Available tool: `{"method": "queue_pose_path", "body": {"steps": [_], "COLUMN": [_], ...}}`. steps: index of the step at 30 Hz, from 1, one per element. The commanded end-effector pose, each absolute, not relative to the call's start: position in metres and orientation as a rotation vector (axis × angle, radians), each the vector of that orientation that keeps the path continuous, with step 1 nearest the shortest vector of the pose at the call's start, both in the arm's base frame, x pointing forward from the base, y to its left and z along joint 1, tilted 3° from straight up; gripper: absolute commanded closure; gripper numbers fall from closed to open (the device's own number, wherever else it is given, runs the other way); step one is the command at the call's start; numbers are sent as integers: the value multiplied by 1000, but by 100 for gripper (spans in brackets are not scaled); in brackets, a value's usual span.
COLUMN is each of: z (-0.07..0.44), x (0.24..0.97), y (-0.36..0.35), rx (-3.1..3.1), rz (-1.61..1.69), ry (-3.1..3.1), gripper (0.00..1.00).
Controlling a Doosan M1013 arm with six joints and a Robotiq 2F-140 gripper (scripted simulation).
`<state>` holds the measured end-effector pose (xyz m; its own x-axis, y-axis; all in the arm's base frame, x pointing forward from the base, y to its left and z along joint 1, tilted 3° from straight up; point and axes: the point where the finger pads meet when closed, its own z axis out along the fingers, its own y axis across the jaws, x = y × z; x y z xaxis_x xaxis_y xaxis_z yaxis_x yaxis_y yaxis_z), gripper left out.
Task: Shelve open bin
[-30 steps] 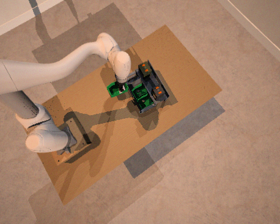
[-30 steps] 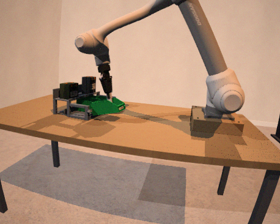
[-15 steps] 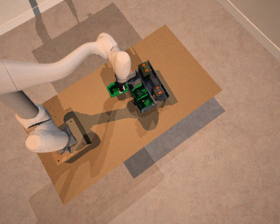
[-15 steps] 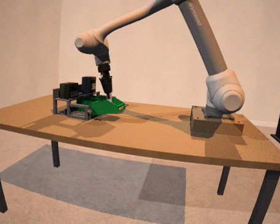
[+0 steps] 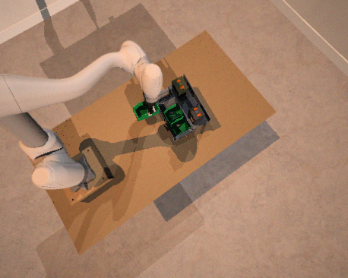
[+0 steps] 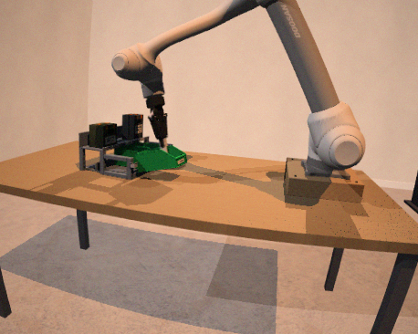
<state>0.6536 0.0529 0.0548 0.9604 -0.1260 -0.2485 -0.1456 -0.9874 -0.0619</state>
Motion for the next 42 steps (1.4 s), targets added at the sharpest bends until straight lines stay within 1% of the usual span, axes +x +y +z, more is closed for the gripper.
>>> {"method": "queue_pose_path", "body": {"steps": [1, 42], "z": [55, 55], "x": [654, 661], "y": [53, 52], "rx": [-3031, -3031], "rz": [376, 376], "ry": [210, 210], "gripper": [100, 100]}}
